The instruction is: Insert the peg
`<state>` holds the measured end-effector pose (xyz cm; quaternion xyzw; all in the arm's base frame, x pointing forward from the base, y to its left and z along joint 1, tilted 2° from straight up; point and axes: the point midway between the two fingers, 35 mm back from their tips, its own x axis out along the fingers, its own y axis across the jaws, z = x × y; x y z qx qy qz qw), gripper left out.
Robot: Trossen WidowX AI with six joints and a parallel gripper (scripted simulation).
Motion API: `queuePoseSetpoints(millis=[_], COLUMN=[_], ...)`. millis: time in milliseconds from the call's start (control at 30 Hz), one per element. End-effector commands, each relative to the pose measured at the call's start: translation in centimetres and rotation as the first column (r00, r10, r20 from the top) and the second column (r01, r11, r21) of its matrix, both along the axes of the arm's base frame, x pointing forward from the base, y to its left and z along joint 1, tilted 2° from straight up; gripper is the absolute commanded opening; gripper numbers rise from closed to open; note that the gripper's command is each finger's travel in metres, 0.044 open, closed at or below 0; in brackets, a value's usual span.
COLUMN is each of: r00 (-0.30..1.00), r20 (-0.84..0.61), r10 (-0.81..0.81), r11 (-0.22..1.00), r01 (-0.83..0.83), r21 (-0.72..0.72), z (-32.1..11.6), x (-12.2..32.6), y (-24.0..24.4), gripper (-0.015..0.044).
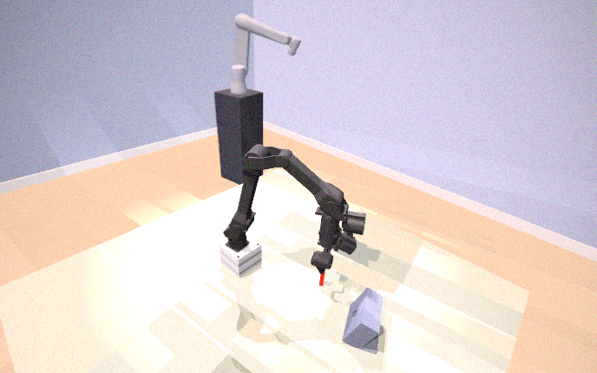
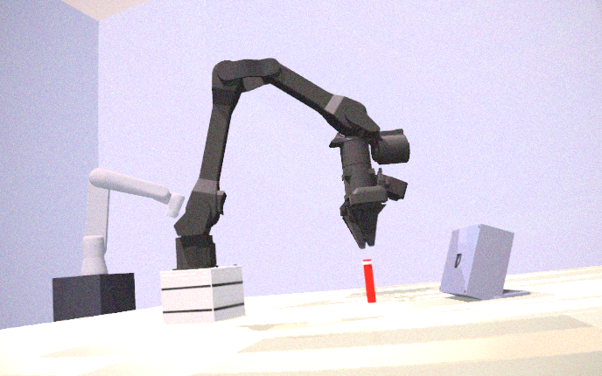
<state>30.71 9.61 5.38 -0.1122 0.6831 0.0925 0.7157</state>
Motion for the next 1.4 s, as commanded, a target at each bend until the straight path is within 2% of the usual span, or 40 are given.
queuePoseSetpoints(millis=[0, 1367], r00=[1.0, 1.0], r20=[-0.009, -0.009], r10=[-0.009, -0.009], r11=[1.0, 1.0], r01=[0.009, 0.009], r21=[0.002, 0.002], z=[-0.6, -6.4], x=[-0.2, -0.1], y=[0.0, -0.1], gripper=[0.044, 0.044])
